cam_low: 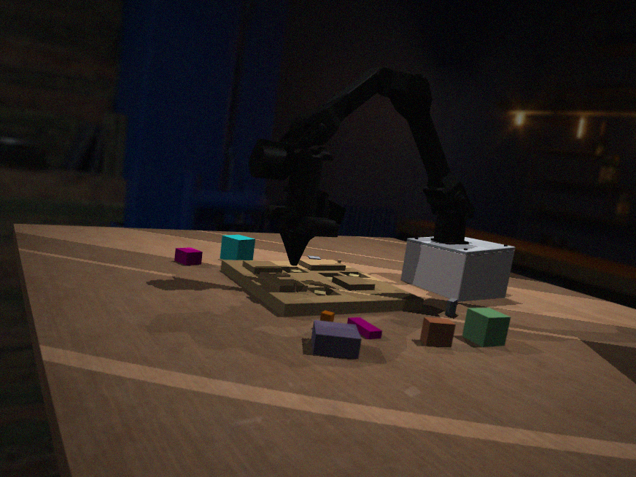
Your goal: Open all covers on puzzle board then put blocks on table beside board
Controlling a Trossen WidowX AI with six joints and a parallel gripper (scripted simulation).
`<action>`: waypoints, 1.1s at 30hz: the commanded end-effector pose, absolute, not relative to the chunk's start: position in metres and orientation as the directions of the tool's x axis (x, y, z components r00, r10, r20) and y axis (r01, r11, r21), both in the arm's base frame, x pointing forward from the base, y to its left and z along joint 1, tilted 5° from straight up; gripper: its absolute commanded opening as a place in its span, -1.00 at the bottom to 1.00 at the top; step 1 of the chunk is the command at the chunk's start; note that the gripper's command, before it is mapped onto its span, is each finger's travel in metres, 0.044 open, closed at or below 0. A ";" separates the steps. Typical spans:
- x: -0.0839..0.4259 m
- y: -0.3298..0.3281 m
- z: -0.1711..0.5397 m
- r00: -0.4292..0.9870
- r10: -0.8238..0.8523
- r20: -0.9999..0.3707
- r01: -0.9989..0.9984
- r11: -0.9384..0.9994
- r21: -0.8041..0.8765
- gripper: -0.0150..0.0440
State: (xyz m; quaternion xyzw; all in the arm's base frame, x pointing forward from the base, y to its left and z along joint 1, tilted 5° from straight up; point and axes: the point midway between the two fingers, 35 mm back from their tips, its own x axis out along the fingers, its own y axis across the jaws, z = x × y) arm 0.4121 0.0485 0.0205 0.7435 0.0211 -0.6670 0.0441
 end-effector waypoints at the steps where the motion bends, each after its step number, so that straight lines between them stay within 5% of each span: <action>1: 0.413 0.049 0.028 0.117 -0.024 -0.993 0.094 -0.995 0.035 -0.49; 15: 0.407 0.047 0.038 0.109 -0.027 -0.994 0.075 -0.997 0.036 -0.49; 33: 0.319 0.005 0.045 0.106 -0.029 -0.994 -0.354 -0.935 -0.010 -0.49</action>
